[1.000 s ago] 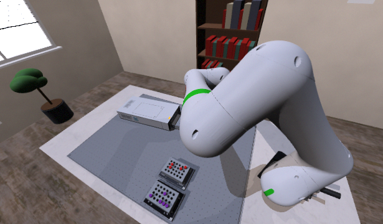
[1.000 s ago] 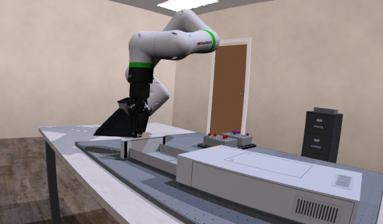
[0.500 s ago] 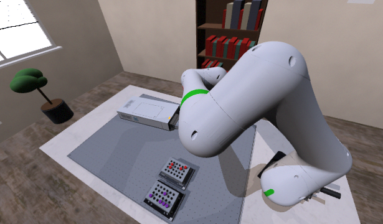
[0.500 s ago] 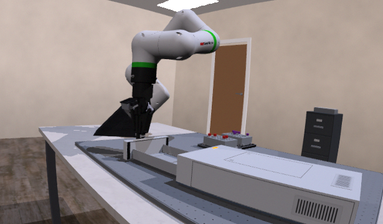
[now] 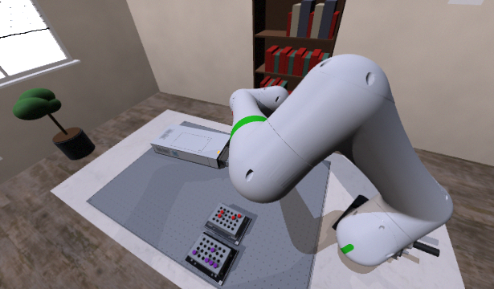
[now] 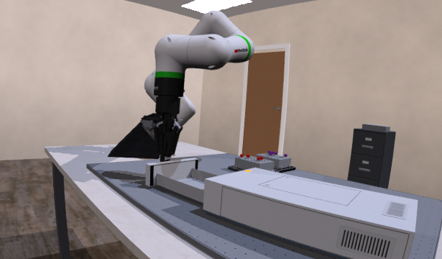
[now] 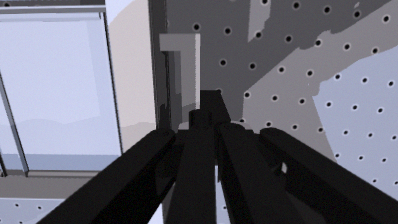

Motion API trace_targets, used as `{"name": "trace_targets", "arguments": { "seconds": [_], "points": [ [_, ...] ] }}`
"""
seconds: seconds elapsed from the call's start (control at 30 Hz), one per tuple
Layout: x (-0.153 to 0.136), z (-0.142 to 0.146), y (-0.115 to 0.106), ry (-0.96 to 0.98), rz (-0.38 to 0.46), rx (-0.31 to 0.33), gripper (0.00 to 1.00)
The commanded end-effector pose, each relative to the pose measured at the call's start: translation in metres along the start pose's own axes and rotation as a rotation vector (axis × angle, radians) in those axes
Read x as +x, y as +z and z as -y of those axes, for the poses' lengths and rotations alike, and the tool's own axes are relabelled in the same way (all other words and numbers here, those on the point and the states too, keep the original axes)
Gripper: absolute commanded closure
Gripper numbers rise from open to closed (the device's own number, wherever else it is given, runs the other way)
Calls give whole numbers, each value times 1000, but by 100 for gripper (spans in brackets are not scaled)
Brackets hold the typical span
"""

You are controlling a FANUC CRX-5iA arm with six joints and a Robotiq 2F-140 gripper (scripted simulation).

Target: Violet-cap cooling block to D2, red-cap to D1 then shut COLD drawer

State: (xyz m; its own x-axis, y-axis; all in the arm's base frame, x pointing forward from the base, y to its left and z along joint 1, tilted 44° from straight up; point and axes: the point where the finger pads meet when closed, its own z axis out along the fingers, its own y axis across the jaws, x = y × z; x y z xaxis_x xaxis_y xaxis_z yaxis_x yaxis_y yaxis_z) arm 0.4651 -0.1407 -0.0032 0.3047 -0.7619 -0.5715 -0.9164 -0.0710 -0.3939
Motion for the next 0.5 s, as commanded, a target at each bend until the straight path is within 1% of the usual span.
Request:
{"name": "trace_targets", "arguments": {
  "seconds": [0.0,0.47],
  "points": [
    [0,3,-1,0,-1,1,90],
    [0,19,-1,0,-1,1,90]
  ]
}}
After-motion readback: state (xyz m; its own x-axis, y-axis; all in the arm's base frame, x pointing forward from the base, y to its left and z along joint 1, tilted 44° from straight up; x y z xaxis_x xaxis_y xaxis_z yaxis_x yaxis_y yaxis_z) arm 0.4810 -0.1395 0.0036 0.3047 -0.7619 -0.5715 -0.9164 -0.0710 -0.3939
